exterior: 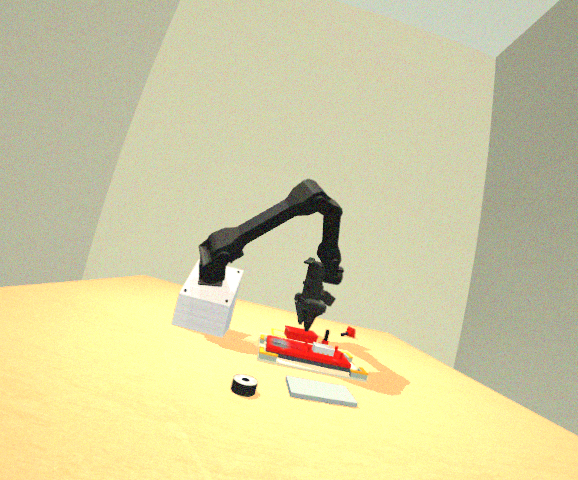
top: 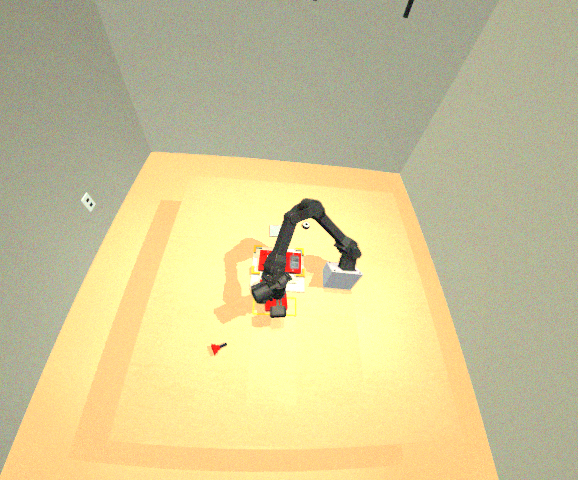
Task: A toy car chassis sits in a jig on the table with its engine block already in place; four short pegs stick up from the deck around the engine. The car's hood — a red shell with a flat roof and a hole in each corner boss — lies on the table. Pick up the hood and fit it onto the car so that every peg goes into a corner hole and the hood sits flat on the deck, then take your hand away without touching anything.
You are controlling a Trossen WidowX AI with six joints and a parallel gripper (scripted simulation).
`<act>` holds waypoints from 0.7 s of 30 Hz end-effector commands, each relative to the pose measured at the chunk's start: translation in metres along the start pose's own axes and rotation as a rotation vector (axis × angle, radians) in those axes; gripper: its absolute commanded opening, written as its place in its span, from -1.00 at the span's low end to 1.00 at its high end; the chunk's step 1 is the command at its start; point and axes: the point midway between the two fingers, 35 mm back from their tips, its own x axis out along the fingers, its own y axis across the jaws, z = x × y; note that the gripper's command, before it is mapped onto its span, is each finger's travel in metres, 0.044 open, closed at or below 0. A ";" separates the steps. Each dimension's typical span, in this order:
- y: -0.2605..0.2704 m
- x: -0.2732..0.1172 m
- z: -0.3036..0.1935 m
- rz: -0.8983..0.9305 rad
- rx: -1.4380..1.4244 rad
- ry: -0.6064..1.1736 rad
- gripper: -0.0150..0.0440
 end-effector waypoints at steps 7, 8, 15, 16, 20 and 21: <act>-0.001 0.007 -0.002 -0.009 -0.008 0.005 1.00; -0.001 0.007 -0.002 -0.009 -0.008 0.005 1.00; -0.001 0.010 -0.002 -0.009 -0.008 0.005 1.00; -0.001 0.011 -0.002 -0.009 -0.008 0.005 1.00; -0.001 0.013 -0.002 -0.009 -0.008 0.005 1.00; -0.001 0.013 -0.002 -0.009 -0.008 0.005 1.00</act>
